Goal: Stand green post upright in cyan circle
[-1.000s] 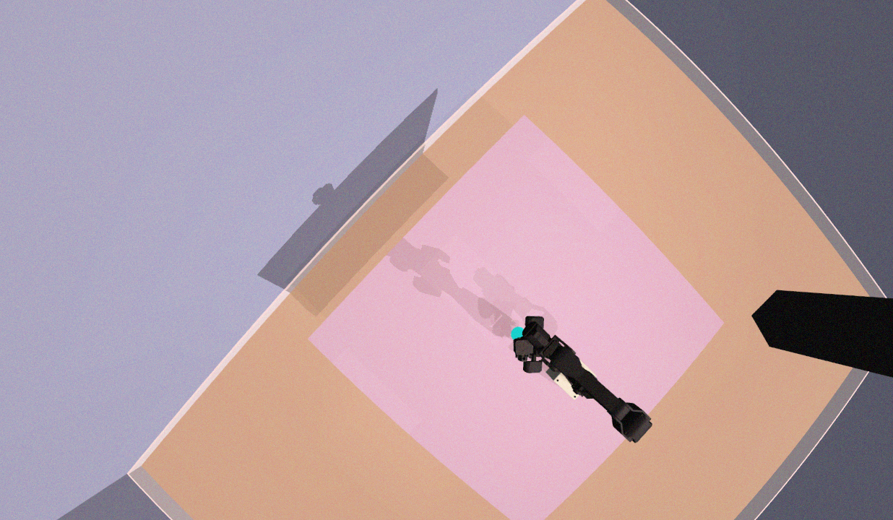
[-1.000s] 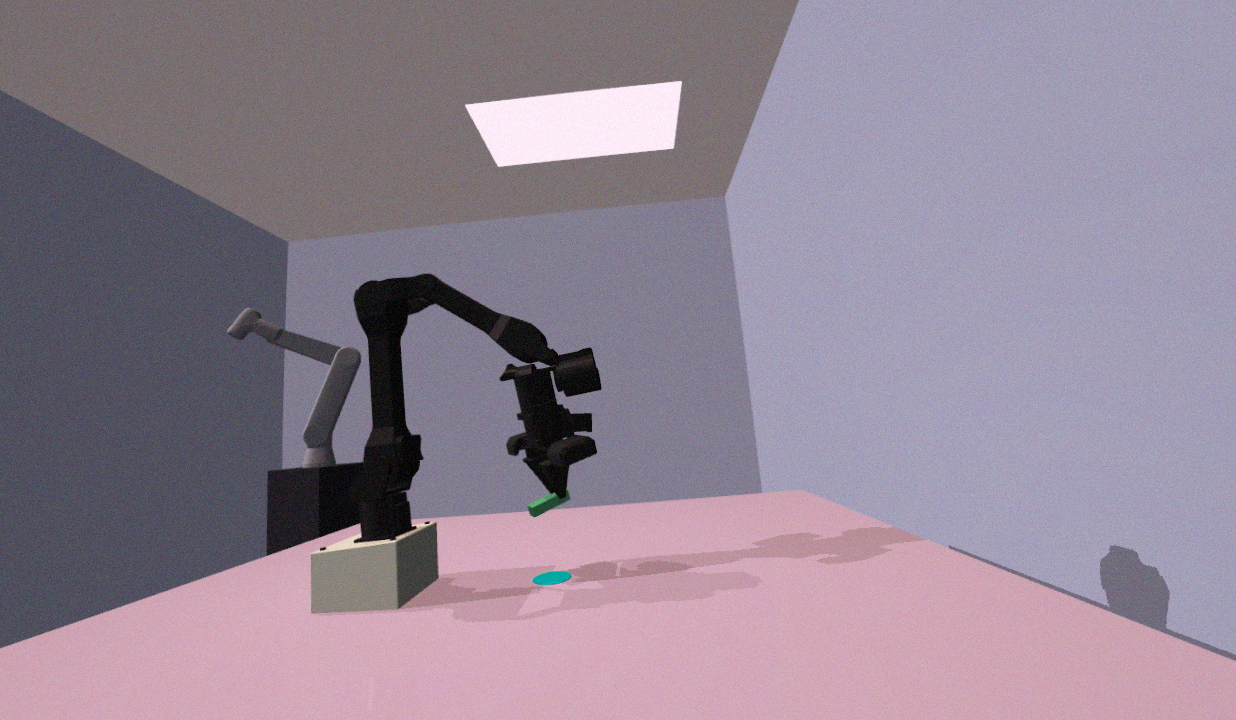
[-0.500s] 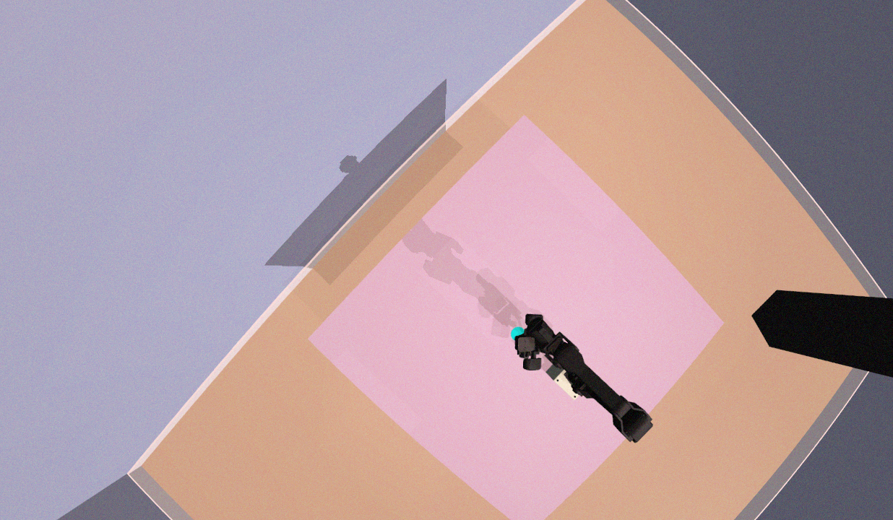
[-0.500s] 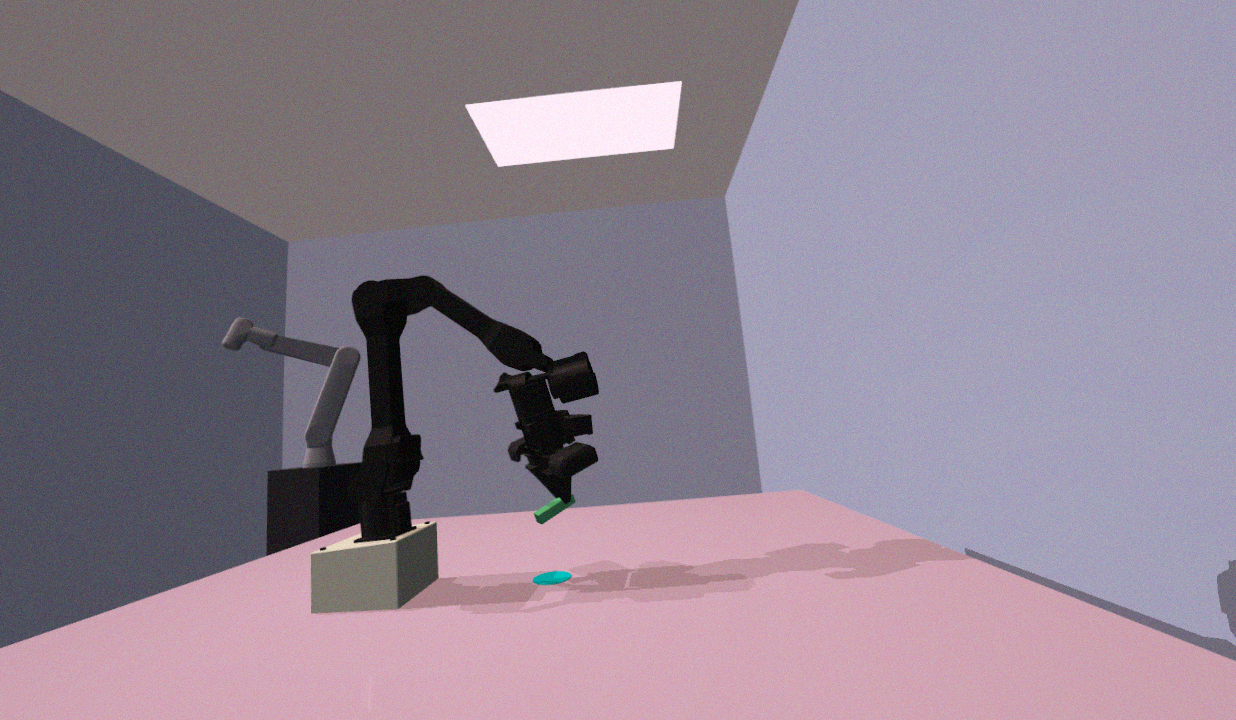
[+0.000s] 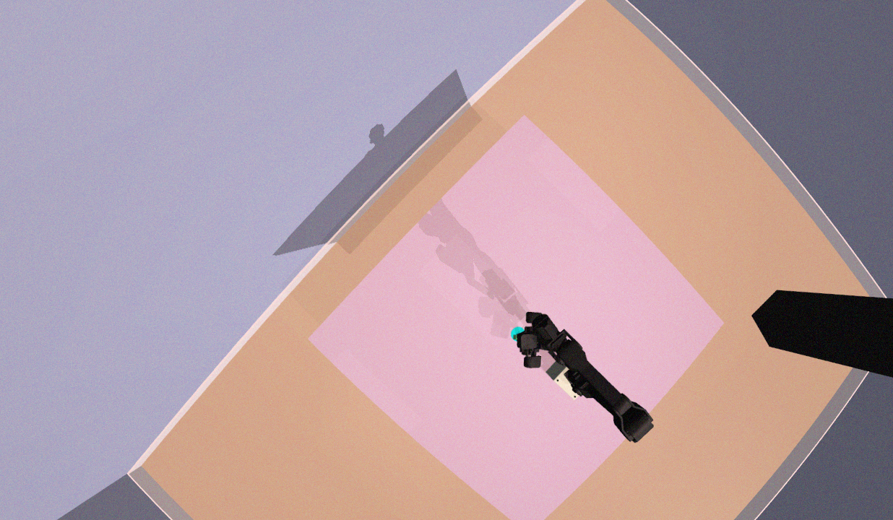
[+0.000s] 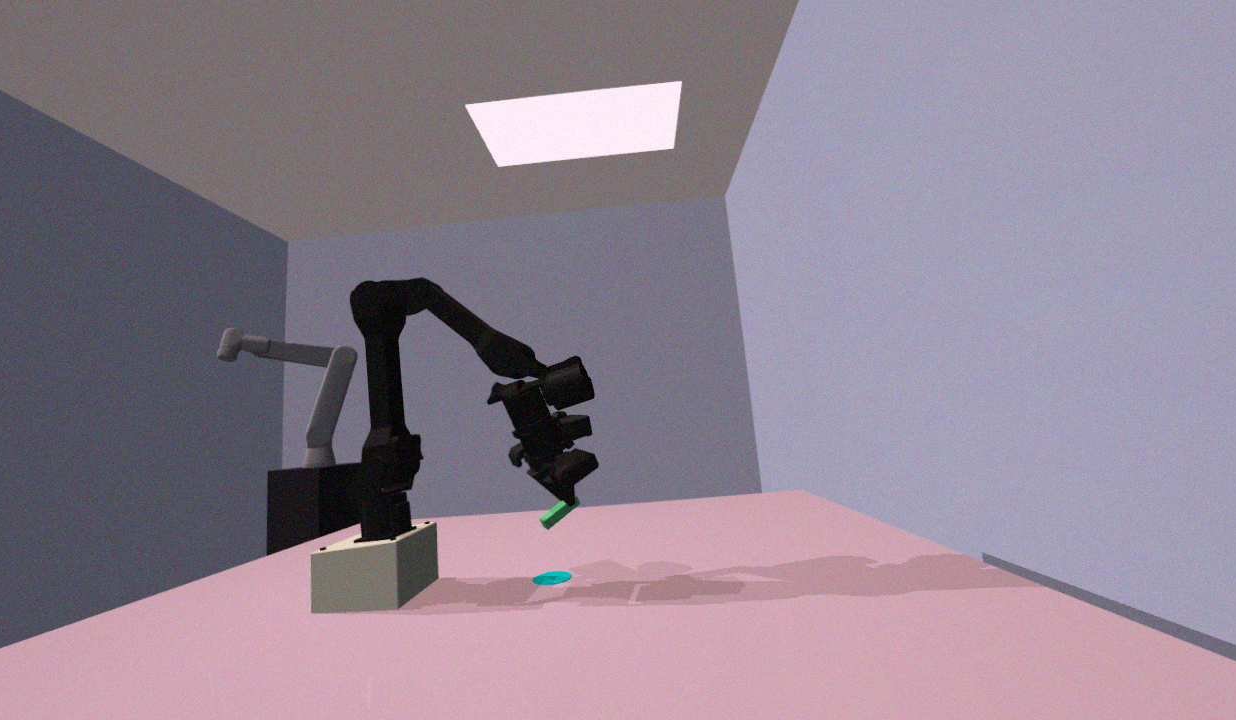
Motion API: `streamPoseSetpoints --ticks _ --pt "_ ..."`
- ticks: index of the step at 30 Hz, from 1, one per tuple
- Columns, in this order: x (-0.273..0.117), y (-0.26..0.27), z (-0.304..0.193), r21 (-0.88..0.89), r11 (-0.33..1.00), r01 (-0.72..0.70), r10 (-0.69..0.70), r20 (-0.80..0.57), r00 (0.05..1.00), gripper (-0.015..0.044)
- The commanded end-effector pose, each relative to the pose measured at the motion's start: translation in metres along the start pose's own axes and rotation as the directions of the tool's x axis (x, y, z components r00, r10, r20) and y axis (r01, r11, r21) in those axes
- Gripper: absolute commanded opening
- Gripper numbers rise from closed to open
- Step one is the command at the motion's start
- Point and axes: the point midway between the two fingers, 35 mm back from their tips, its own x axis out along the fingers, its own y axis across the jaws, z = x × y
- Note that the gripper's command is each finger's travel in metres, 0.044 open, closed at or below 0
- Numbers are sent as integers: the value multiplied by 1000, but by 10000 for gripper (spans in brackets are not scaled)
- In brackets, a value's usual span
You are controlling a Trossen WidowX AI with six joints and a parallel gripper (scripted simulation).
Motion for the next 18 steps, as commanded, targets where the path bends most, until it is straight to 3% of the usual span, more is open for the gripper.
streamPoseSetpoints --ticks 1,18 --pt "1 0 0 -2 1000 -9 9 28 1000 23" --pt "4 -5 -1 7 1000 -29 27 156 987 23"
